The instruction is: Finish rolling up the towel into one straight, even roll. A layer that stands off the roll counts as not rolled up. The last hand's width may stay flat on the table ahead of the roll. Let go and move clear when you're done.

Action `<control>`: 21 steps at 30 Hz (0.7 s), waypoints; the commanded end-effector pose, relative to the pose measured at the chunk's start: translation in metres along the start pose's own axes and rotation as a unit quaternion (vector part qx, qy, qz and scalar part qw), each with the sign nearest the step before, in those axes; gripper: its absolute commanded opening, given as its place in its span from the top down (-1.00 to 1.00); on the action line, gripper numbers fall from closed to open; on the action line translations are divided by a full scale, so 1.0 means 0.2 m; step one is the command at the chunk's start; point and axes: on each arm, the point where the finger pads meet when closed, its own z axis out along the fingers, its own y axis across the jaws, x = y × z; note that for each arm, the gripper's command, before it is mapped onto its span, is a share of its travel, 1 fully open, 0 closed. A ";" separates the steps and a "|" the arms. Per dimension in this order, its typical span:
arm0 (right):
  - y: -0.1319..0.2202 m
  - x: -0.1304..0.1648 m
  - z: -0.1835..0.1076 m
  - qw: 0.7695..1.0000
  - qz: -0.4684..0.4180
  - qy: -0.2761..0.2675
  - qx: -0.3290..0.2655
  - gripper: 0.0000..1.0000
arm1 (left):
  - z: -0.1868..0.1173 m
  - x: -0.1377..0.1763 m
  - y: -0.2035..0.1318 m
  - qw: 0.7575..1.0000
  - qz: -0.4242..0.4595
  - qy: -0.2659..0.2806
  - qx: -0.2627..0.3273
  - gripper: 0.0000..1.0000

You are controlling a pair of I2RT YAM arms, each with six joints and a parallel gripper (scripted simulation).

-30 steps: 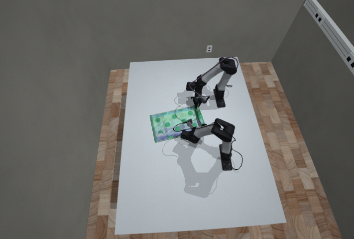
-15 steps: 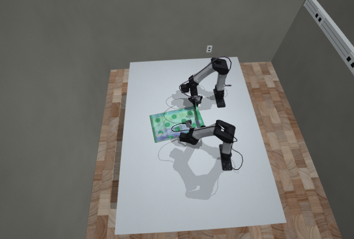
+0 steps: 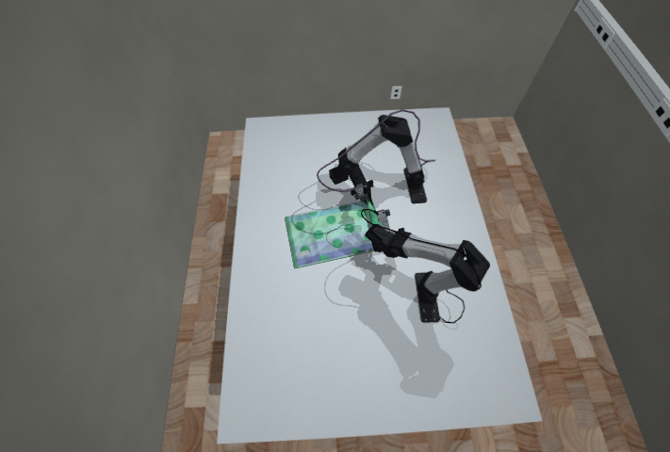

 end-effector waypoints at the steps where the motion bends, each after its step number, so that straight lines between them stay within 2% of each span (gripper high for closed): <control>1: 0.06 0.01 0.00 0.997 0.050 0.008 -0.062 0.74 | 0.03 -0.03 0.06 0.992 0.034 0.002 -0.123 -0.86; 6: 0.07 0.00 0.00 0.991 0.086 0.010 -0.105 0.74 | 0.06 -0.07 0.02 0.974 0.097 0.006 -0.205 -0.90; 10: 0.07 0.00 0.00 0.986 0.105 0.012 -0.129 0.74 | 0.07 -0.09 0.00 0.961 0.128 0.008 -0.245 -0.93; 21: 0.05 0.03 0.03 0.984 0.112 0.012 -0.137 0.74 | 0.05 -0.11 0.05 0.958 0.148 0.008 -0.246 -0.96</control>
